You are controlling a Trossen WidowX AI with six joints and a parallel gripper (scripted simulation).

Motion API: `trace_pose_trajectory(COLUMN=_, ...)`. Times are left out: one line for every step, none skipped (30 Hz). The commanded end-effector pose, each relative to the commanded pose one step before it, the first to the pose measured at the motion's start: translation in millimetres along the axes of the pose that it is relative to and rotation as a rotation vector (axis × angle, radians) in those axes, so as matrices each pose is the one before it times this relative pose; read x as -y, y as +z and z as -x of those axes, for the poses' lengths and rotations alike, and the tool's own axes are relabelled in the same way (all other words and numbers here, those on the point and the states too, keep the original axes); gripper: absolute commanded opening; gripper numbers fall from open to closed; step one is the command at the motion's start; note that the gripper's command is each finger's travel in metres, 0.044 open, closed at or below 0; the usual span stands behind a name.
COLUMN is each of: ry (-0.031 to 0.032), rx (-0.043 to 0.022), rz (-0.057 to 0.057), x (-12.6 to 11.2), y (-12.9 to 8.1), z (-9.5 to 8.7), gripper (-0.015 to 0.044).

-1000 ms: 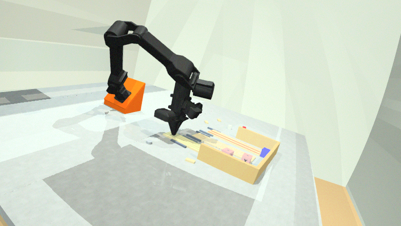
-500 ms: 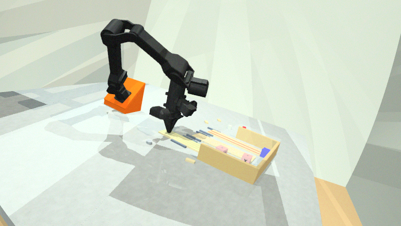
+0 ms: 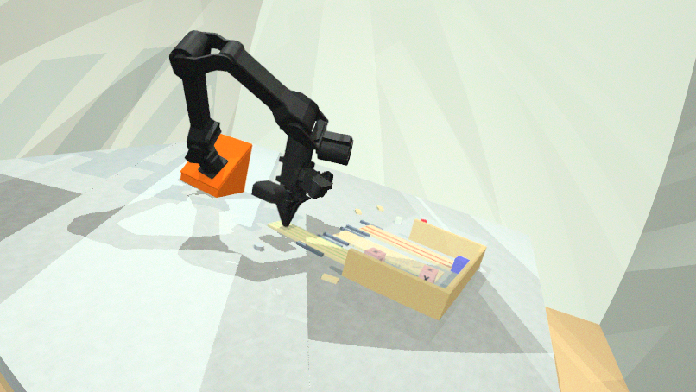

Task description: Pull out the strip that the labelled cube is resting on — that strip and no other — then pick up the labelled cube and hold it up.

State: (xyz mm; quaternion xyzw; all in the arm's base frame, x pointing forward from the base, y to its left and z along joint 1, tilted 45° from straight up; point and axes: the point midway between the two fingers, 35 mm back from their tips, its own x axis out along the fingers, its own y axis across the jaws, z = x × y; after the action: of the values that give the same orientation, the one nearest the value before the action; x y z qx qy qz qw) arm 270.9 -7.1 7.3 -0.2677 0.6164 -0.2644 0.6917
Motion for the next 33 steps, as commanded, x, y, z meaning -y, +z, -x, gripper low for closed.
trace_pose_trajectory(ry=-0.00074, rx=-0.02053, rz=0.0027, x=0.15, y=-11.67, z=-4.13, gripper=0.0)
trace_pose_trajectory(ry=0.0, rx=-0.00006, rz=0.0001, x=-0.01, y=-1.48, z=-0.01, gripper=0.0)
trace_pose_trajectory(ry=0.00001, rx=-0.00006, rz=0.0001, x=-0.01, y=-1.44, z=0.0, gripper=0.0)
trace_pose_trajectory(ry=0.0, rx=-0.00006, rz=0.0001, x=-0.01, y=-1.47, z=-0.01, gripper=0.0)
trace_pose_trajectory(ry=0.00001, rx=-0.00006, rz=0.0001, x=-0.01, y=-1.43, z=0.0, gripper=0.0)
trace_pose_trajectory(ry=0.0, rx=-0.00006, rz=0.0001, x=-0.01, y=-1.47, z=-0.01, gripper=0.0)
trace_pose_trajectory(ry=0.00001, rx=-0.00007, rz=0.0001, x=-0.01, y=-1.63, z=-0.01, gripper=0.0)
trace_pose_trajectory(ry=0.0, rx=-0.00007, rz=0.0001, x=-0.01, y=-1.67, z=-0.01, gripper=0.0)
trace_pose_trajectory(ry=0.0, rx=-0.00007, rz=0.0001, x=-0.01, y=-1.61, z=-0.01, gripper=0.0)
trace_pose_trajectory(ry=0.0, rx=-0.00007, rz=0.0001, x=-0.01, y=-1.61, z=-0.01, gripper=0.0)
trace_pose_trajectory(ry=0.00001, rx=-0.00006, rz=0.0001, x=-0.01, y=-1.59, z=-0.01, gripper=0.0)
trace_pose_trajectory(ry=0.0, rx=-0.00006, rz=0.0001, x=-0.01, y=-1.59, z=-0.01, gripper=0.0)
trace_pose_trajectory(ry=0.00001, rx=-0.00006, rz=0.0001, x=-0.01, y=-1.58, z=0.0, gripper=0.0)
trace_pose_trajectory(ry=0.0, rx=-0.00006, rz=0.0001, x=-0.01, y=-1.59, z=-0.01, gripper=0.0)
trace_pose_trajectory(ry=0.00001, rx=-0.00006, rz=0.0001, x=-0.01, y=-1.57, z=0.0, gripper=0.0)
trace_pose_trajectory(ry=0.0, rx=-0.00006, rz=0.0001, x=-0.01, y=-1.58, z=-0.01, gripper=0.0)
trace_pose_trajectory(ry=0.00001, rx=-0.00006, rz=0.0001, x=-0.01, y=-1.57, z=0.0, gripper=0.0)
trace_pose_trajectory(ry=0.0, rx=-0.00006, rz=0.0001, x=-0.01, y=-1.58, z=-0.01, gripper=0.0)
trace_pose_trajectory(ry=0.00001, rx=-0.00006, rz=0.0001, x=-0.01, y=-1.56, z=0.0, gripper=0.0)
trace_pose_trajectory(ry=0.0, rx=-0.00006, rz=0.0001, x=-0.01, y=-1.57, z=-0.01, gripper=0.0)
trace_pose_trajectory(ry=0.00001, rx=-0.00006, rz=0.0001, x=-0.01, y=-1.55, z=0.0, gripper=0.0)
trace_pose_trajectory(ry=0.0, rx=-0.00006, rz=0.0001, x=-0.01, y=-1.56, z=-0.01, gripper=0.0)
trace_pose_trajectory(ry=0.00001, rx=-0.00006, rz=0.0001, x=-0.01, y=-1.54, z=0.0, gripper=0.0)
trace_pose_trajectory(ry=0.0, rx=-0.00006, rz=0.0001, x=-0.01, y=-1.56, z=-0.01, gripper=0.0)
trace_pose_trajectory(ry=0.00001, rx=-0.00006, rz=0.0001, x=-0.01, y=-1.54, z=0.0, gripper=0.0)
trace_pose_trajectory(ry=0.0, rx=-0.00006, rz=0.0001, x=-0.01, y=-1.55, z=-0.01, gripper=0.0)
trace_pose_trajectory(ry=0.00001, rx=-0.00006, rz=0.0001, x=-0.01, y=-1.53, z=0.0, gripper=0.0)
trace_pose_trajectory(ry=0.0, rx=-0.00006, rz=0.0001, x=-0.01, y=-1.55, z=-0.01, gripper=0.0)
trace_pose_trajectory(ry=0.00001, rx=-0.00006, rz=0.0001, x=-0.01, y=-1.52, z=0.0, gripper=0.0)
trace_pose_trajectory(ry=0.0, rx=-0.00006, rz=0.0001, x=-0.01, y=-1.54, z=-0.01, gripper=0.0)
trace_pose_trajectory(ry=0.00001, rx=-0.00006, rz=0.0001, x=-0.01, y=-1.51, z=0.0, gripper=0.0)
trace_pose_trajectory(ry=0.0, rx=-0.00006, rz=0.0001, x=-0.01, y=-1.53, z=-0.01, gripper=0.0)
trace_pose_trajectory(ry=0.00001, rx=-0.00006, rz=0.0001, x=-0.01, y=-1.5, z=0.0, gripper=0.0)
